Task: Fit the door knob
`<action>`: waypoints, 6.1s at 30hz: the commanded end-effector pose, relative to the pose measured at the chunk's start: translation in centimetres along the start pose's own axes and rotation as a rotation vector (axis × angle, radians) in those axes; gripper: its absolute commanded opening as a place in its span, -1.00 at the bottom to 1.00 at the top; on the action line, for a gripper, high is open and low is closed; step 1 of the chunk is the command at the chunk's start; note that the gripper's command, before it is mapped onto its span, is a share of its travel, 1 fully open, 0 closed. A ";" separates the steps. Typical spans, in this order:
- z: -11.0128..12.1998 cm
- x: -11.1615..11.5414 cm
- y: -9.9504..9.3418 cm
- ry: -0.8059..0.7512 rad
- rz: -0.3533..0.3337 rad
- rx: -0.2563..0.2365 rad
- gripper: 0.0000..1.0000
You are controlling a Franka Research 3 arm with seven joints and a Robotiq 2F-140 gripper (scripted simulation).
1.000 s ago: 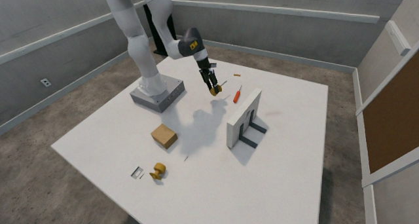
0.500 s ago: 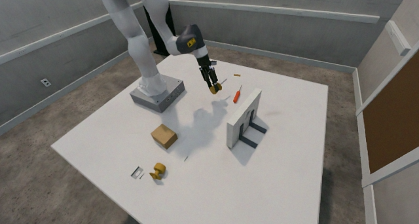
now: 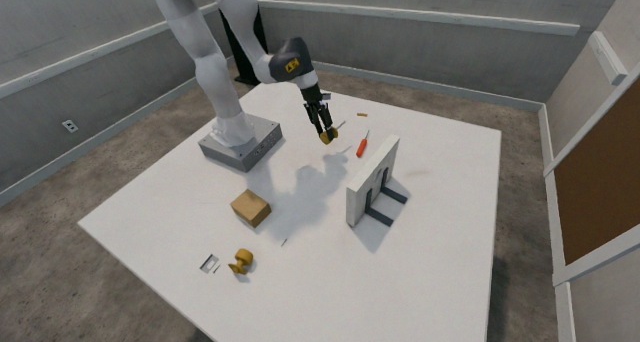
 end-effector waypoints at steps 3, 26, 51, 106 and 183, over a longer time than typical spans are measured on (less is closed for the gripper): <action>0.6 0.0 -0.2 0.036 -0.001 -0.017 -0.16; 4.0 2.1 0.0 0.342 -0.019 -0.127 -0.16; 7.5 4.9 0.3 0.587 -0.034 -0.212 -0.16; 15.5 12.1 1.2 1.251 -0.073 -0.448 -0.16; 17.6 14.0 1.4 1.456 -0.087 -0.514 -0.16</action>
Point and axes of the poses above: the point where the finger pads meet when closed, its own y axis out along the fingers, its own z axis across the jaws, x = y × z, the point moved 9 cm from there along -y, back along the fingers, and after that the axes turned 9 degrees about -y, right-handed, at the moved point
